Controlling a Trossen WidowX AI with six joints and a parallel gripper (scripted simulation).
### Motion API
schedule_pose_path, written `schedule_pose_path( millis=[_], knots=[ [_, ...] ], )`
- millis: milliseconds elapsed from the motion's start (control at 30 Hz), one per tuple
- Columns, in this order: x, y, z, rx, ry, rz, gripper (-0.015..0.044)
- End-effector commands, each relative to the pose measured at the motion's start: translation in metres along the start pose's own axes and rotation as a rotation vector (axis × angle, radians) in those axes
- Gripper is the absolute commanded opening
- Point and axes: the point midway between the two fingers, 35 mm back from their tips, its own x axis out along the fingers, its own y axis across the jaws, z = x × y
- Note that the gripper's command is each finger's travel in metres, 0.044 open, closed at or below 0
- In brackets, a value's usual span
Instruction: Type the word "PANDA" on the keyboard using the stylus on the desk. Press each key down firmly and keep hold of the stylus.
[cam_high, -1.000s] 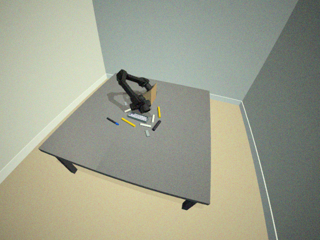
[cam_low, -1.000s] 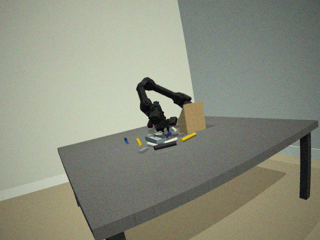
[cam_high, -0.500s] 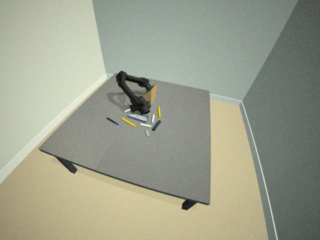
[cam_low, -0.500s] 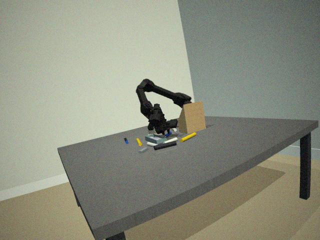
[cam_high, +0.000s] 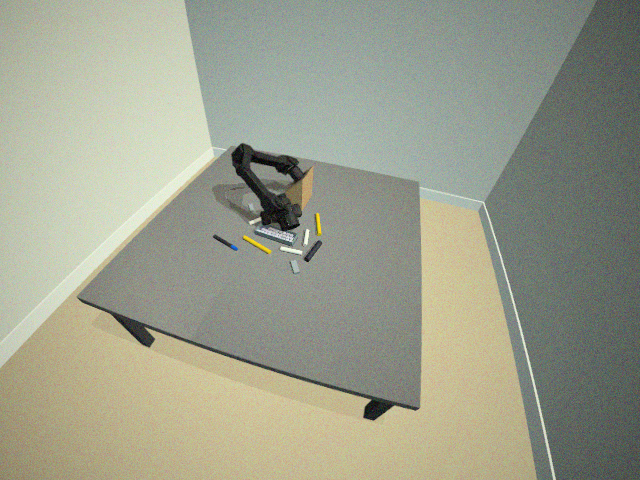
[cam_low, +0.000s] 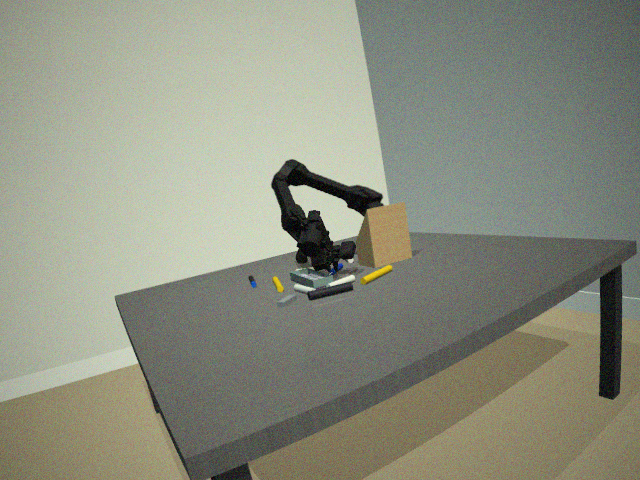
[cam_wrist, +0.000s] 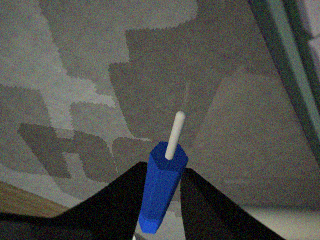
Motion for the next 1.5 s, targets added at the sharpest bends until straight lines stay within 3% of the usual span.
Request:
schedule_pose_path(
  millis=[0, 433, 667, 1467],
  knots=[
    [0.0, 0.0, 0.0, 0.001, 0.0, 0.002, 0.0005],
    [-0.043, 0.0, -0.024, 0.0, -0.002, 0.001, 0.0],
    [-0.039, 0.001, -0.025, 0.023, -0.006, 0.01, 0.0],
    [-0.029, 0.015, -0.034, 1.108, -0.105, 0.523, 0.0]
  ],
)
